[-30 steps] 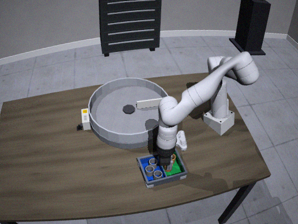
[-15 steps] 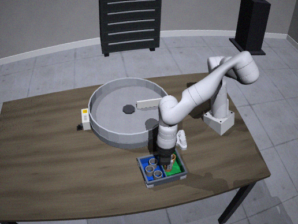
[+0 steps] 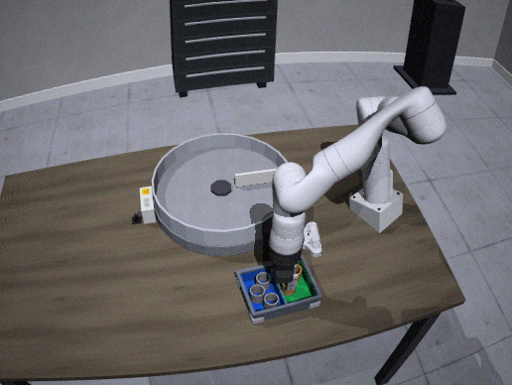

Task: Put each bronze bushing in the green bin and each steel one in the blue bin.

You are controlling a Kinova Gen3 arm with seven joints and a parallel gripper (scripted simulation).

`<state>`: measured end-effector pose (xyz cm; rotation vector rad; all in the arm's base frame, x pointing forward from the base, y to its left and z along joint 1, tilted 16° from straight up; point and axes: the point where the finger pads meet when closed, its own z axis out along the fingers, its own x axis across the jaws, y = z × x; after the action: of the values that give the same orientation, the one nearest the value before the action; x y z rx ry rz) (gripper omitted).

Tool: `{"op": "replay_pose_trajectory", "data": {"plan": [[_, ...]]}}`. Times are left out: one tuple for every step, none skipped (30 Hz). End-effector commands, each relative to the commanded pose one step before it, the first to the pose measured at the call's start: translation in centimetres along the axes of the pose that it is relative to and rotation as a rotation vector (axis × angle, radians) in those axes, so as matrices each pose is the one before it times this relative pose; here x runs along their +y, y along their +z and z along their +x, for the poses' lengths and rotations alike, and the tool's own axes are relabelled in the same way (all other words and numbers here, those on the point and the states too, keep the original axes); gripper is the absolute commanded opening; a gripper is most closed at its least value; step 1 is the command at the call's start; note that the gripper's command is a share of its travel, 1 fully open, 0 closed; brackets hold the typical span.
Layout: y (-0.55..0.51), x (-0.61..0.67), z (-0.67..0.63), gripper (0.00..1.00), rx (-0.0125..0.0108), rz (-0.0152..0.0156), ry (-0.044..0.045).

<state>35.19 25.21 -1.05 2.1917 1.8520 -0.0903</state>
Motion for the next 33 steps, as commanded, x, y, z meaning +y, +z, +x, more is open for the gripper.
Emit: {"op": "replay_pose_trajectory", "data": {"plan": [[-0.199, 0.034, 0.104, 0.47, 0.00308, -0.00138, -0.00063], [0.000, 0.000, 0.000, 0.47, 0.00000, 0.00000, 0.00000], [-0.061, -0.001, 0.001, 0.47, 0.00003, 0.00000, -0.00003], [0.000, 0.000, 0.000, 0.47, 0.00000, 0.00000, 0.00000], [0.000, 0.000, 0.000, 0.47, 0.00000, 0.00000, 0.00000], [0.000, 0.000, 0.000, 0.47, 0.00000, 0.00000, 0.00000], [-0.061, -0.001, 0.001, 0.47, 0.00003, 0.00000, -0.00003], [-0.061, -0.001, 0.001, 0.47, 0.00003, 0.00000, -0.00003], [-0.061, -0.001, 0.001, 0.47, 0.00003, 0.00000, -0.00003], [-0.061, -0.001, 0.001, 0.47, 0.00003, 0.00000, -0.00003], [-0.061, -0.001, 0.001, 0.47, 0.00003, 0.00000, -0.00003], [0.000, 0.000, 0.000, 0.47, 0.00000, 0.00000, 0.00000], [0.000, 0.000, 0.000, 0.47, 0.00000, 0.00000, 0.00000], [0.000, 0.000, 0.000, 0.47, 0.00000, 0.00000, 0.00000], [0.000, 0.000, 0.000, 0.47, 0.00000, 0.00000, 0.00000], [0.000, 0.000, 0.000, 0.47, 0.00000, 0.00000, 0.00000], [0.000, 0.000, 0.000, 0.47, 0.00000, 0.00000, 0.00000], [0.000, 0.000, 0.000, 0.47, 0.00000, 0.00000, 0.00000], [0.000, 0.000, 0.000, 0.47, 0.00000, 0.00000, 0.00000], [0.000, 0.000, 0.000, 0.47, 0.00000, 0.00000, 0.00000], [0.000, 0.000, 0.000, 0.47, 0.00000, 0.00000, 0.00000], [-1.177, 0.002, -0.003, 0.47, -0.00006, 0.00001, 0.00006], [-1.181, 0.000, 0.000, 0.47, 0.00001, 0.00000, -0.00001], [-1.181, 0.000, 0.000, 0.47, 0.00001, 0.00000, -0.00001], [-1.181, 0.000, 0.000, 0.47, 0.00001, 0.00000, -0.00001], [-1.181, 0.000, 0.000, 0.47, 0.00001, 0.00000, -0.00001], [0.000, 0.000, 0.000, 0.47, 0.00000, 0.00000, 0.00000], [0.000, 0.000, 0.000, 0.47, 0.00000, 0.00000, 0.00000], [0.000, 0.000, 0.000, 0.47, 0.00000, 0.00000, 0.00000], [-1.181, 0.000, 0.000, 0.47, 0.00001, 0.00000, -0.00001], [-1.181, 0.000, 0.000, 0.47, 0.00001, 0.00000, -0.00001], [-1.181, 0.000, 0.000, 0.47, 0.00001, 0.00000, -0.00001], [-1.181, 0.000, 0.000, 0.47, 0.00001, 0.00000, -0.00001]]}}
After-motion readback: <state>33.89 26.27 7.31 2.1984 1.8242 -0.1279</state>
